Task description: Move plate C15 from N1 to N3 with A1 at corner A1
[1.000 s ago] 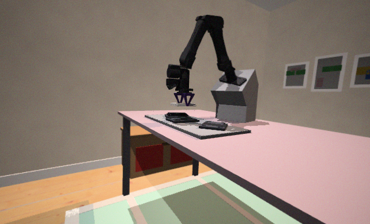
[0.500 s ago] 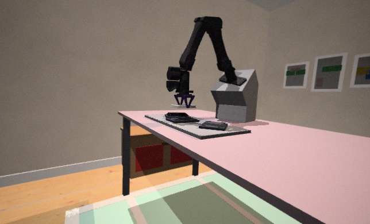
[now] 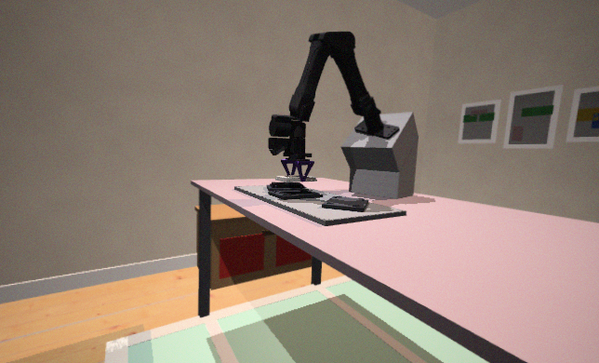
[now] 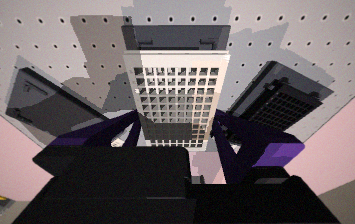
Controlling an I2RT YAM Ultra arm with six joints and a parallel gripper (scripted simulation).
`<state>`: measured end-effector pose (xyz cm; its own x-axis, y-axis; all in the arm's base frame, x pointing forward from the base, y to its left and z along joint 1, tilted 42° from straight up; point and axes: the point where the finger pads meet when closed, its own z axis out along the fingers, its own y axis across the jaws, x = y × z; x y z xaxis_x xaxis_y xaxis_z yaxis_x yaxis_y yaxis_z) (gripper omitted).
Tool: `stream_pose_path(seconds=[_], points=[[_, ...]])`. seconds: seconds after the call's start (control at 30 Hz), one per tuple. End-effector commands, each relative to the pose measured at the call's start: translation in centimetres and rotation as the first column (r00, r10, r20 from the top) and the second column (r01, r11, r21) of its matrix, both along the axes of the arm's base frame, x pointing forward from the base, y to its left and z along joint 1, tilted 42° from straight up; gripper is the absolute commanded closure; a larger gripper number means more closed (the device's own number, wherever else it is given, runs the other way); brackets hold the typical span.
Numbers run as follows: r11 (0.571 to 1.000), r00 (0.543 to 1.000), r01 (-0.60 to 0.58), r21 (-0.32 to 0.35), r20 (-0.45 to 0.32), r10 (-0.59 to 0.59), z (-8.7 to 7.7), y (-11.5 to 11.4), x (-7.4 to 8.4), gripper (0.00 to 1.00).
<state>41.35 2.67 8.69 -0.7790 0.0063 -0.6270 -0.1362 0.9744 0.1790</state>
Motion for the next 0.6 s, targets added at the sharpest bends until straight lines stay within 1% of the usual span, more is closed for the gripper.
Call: stream_pose_path(seconds=[0.0,0.03,0.47,0.53,0.57], points=[[1.000,0.999,0.007,-0.003,0.053,-0.007,1.4,0.0,1.4,1.00],[1.000,0.999,0.006,-0.002,0.045,-0.006,0.9,0.1,1.5,1.00],[1.000,0.999,0.006,-0.002,0.045,-0.006,-0.7,0.6,2.9,1.00],[1.000,0.999,0.006,-0.002,0.045,-0.006,-0.7,0.6,2.9,1.00],[1.000,0.998,0.016,-0.002,0.057,-0.016,-0.3,0.2,3.1,1.00]])
